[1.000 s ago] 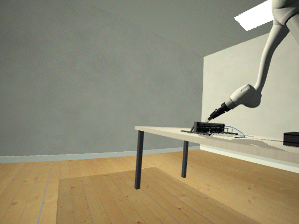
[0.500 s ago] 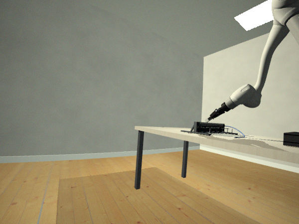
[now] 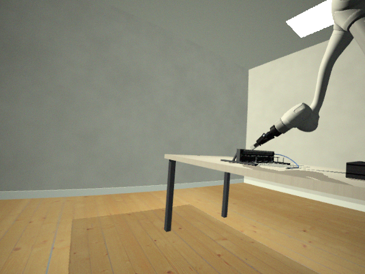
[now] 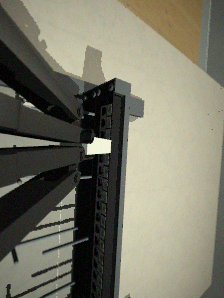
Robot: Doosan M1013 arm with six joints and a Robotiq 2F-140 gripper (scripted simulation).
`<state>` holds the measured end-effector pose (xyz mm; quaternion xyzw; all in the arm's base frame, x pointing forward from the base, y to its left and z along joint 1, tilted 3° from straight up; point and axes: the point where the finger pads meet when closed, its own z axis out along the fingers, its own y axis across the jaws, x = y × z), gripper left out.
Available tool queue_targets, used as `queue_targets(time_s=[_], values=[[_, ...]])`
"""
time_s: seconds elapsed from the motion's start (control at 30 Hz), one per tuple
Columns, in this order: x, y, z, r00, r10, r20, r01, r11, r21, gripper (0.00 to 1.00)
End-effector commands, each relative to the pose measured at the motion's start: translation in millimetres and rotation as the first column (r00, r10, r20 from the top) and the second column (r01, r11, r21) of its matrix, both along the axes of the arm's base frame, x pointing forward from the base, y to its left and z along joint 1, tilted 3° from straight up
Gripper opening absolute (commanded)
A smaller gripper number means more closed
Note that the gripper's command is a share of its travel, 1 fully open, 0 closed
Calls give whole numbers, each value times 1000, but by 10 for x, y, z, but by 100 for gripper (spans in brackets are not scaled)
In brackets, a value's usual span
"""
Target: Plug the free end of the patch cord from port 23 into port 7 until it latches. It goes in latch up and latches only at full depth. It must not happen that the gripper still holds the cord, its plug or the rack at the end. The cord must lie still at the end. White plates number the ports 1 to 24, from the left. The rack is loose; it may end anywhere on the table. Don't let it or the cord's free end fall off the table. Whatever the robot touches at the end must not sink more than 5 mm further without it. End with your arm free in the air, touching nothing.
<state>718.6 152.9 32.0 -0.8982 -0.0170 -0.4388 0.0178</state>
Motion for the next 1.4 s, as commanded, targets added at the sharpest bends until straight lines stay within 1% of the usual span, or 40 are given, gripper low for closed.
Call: queue_targets(time_s=[0.0, 0.47, 0.63, 0.97, 1.03, 1.2, 1.37], values=[[0, 0, 1, 1000, 0, 0, 0, 1000, 0, 0], [-43, -3, 35, 1000, 0, 0, 0, 1000, 0, 0], [-250, -15, 196, 1000, 0, 0, 0, 1000, 0, 0], [-889, -53, 694, 1000, 0, 0, 0, 1000, 0, 0], [-889, -53, 694, 1000, 0, 0, 0, 1000, 0, 0], [-1067, -64, 833, 1000, 0, 0, 0, 1000, 0, 0], [-1103, -66, 861, 1000, 0, 0, 0, 1000, 0, 0]])
